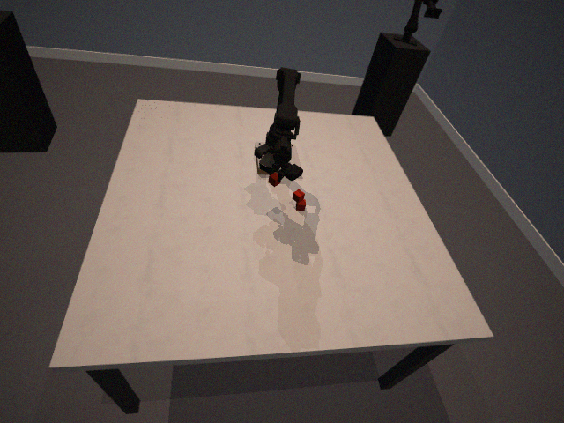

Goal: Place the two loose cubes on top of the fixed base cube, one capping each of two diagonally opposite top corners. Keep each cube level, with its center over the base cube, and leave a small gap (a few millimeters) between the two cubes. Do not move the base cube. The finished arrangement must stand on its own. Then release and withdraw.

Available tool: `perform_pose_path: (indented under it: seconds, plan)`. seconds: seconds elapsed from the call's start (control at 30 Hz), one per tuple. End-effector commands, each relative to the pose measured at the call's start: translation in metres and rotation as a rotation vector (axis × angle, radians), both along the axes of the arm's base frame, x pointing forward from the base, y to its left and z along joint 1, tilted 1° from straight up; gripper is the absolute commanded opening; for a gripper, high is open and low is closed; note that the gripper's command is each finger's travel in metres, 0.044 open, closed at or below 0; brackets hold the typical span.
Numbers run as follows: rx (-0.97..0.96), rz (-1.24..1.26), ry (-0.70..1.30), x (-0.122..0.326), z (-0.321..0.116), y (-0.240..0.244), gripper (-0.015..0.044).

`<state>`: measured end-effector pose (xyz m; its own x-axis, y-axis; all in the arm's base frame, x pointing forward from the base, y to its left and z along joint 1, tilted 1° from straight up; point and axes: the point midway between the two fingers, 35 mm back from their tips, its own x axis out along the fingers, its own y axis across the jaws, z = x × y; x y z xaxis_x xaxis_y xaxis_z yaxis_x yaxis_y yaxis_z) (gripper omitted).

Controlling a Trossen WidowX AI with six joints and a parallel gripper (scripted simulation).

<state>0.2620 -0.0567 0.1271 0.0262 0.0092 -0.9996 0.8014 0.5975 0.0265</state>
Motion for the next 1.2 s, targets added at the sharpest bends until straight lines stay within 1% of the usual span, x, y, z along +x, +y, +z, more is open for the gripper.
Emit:
perform_pose_path:
  seconds: [0.0,1.17]
  plan:
    - [-0.001,0.048,0.003,0.001,0.002,0.003,0.0105]
    - [-0.025,1.238,-0.016,0.045,-0.005,0.098,0.0105]
